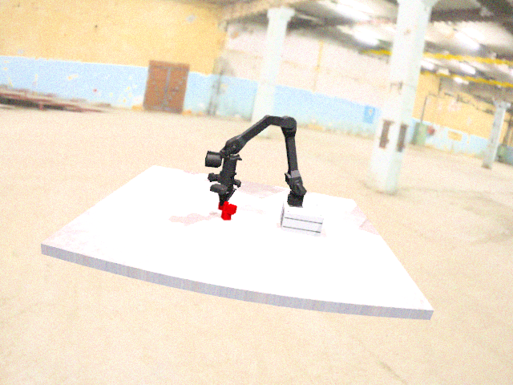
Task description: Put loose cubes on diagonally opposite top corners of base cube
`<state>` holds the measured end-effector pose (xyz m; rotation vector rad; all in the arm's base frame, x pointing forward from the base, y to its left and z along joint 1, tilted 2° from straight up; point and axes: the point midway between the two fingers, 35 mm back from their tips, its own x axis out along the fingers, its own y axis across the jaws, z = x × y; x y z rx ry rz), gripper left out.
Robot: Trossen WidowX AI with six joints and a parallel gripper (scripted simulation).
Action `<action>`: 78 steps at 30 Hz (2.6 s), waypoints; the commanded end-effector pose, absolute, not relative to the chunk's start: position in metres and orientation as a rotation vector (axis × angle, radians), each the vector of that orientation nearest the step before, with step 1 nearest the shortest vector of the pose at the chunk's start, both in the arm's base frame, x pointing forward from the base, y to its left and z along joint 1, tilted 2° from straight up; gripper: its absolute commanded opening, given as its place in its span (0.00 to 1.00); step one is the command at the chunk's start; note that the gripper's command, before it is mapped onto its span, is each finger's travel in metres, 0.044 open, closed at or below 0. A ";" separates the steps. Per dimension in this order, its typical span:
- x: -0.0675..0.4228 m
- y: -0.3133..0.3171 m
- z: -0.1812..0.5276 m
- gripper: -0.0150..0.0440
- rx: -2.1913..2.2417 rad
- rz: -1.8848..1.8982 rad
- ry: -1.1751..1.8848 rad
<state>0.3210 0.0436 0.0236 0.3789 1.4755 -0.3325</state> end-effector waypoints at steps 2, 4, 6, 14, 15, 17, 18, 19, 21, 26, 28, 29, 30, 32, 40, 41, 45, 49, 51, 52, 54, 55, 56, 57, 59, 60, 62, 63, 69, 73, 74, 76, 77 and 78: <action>0.320 0.044 0.021 0.43 0.386 -0.335 1.481; 0.320 0.044 0.020 0.43 0.386 -0.335 1.481; 0.320 0.044 0.020 0.43 0.386 -0.335 1.481; 0.320 0.044 0.020 0.43 0.386 -0.335 1.481; 0.320 0.044 0.020 0.43 0.386 -0.335 1.481; 0.320 0.044 0.020 0.43 0.386 -0.335 1.481; 0.320 0.044 0.020 0.43 0.386 -0.335 1.481; 0.320 0.044 0.020 0.43 0.386 -0.335 1.481; 0.320 0.044 0.020 0.43 0.386 -0.335 1.481; 0.320 0.044 0.020 0.43 0.386 -0.335 1.481; 0.320 0.044 0.020 0.43 0.386 -0.335 1.481; 0.320 0.044 0.020 0.43 0.386 -0.335 1.481; 0.320 0.044 0.020 0.43 0.386 -0.335 1.481; 0.320 0.044 0.020 0.43 0.386 -0.335 1.481; 0.320 0.044 0.020 0.60 0.386 -0.335 1.481; 0.320 0.044 0.020 0.60 0.386 -0.335 1.481; 0.321 0.043 0.031 0.60 0.379 -0.333 1.476; 0.320 0.043 0.035 0.60 0.379 -0.333 1.476; 0.320 0.043 0.038 0.60 0.379 -0.333 1.476; 0.320 0.043 0.039 0.60 0.379 -0.333 1.476; 0.320 0.043 0.042 0.60 0.379 -0.333 1.476; 0.320 0.043 0.043 0.60 0.379 -0.333 1.476; 0.320 0.043 0.044 0.60 0.379 -0.333 1.476; 0.320 0.043 0.046 0.60 0.379 -0.333 1.476; 0.320 0.043 0.048 0.60 0.379 -0.333 1.476; 0.319 0.043 0.050 0.60 0.379 -0.333 1.476; 0.319 0.043 0.052 0.60 0.379 -0.333 1.476; 0.319 0.043 0.054 0.60 0.379 -0.333 1.476; 0.319 0.043 0.062 0.60 0.379 -0.333 1.476; 0.318 0.043 0.067 0.60 0.379 -0.333 1.476; 0.318 0.043 0.068 0.60 0.379 -0.333 1.476; 0.318 0.043 0.071 0.60 0.379 -0.333 1.476; 0.318 0.043 0.072 0.60 0.379 -0.333 1.476; 0.318 0.043 0.073 0.60 0.379 -0.333 1.476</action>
